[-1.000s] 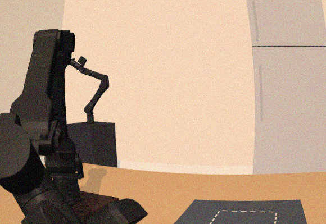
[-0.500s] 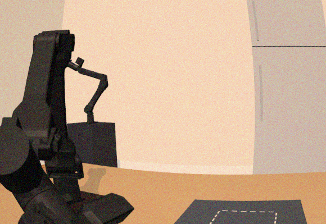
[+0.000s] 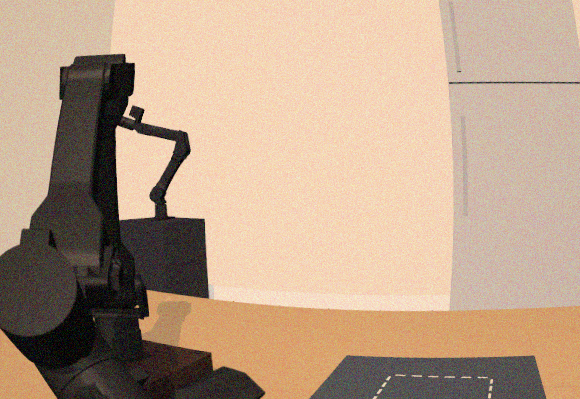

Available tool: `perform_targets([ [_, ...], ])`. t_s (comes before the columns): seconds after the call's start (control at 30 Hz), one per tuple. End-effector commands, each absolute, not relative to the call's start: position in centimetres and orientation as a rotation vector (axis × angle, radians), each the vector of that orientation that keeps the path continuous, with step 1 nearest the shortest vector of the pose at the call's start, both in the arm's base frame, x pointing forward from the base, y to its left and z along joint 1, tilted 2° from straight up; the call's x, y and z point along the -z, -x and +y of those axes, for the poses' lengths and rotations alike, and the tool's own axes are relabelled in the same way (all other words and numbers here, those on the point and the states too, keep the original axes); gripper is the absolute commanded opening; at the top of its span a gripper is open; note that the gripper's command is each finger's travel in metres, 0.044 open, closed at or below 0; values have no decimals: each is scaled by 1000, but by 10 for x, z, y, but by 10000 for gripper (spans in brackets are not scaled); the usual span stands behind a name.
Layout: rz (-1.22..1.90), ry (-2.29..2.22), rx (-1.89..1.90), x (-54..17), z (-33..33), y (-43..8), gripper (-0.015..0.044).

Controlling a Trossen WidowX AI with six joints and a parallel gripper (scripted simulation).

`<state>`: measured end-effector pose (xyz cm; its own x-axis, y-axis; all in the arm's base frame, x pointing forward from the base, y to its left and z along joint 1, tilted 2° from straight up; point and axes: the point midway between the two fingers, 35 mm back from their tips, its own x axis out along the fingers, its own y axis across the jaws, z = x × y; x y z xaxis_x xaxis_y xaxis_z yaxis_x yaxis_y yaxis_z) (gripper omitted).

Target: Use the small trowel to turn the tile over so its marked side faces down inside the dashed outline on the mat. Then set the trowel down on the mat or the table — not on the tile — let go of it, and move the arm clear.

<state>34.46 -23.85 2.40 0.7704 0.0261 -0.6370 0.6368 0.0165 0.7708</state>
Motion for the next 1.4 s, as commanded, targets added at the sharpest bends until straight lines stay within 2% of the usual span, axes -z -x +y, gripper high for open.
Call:
perform_targets([
  [0.0, 564, -1499, 522, -19, -239, -349, 300],
  [0.67, 561, -1500, 520, 1, -237, -372, 300],
  [0.83, 561, -1500, 520, 1, -237, -372, 169],
  [1.37, 561, -1500, 520, 1, -237, -372, 62],
])
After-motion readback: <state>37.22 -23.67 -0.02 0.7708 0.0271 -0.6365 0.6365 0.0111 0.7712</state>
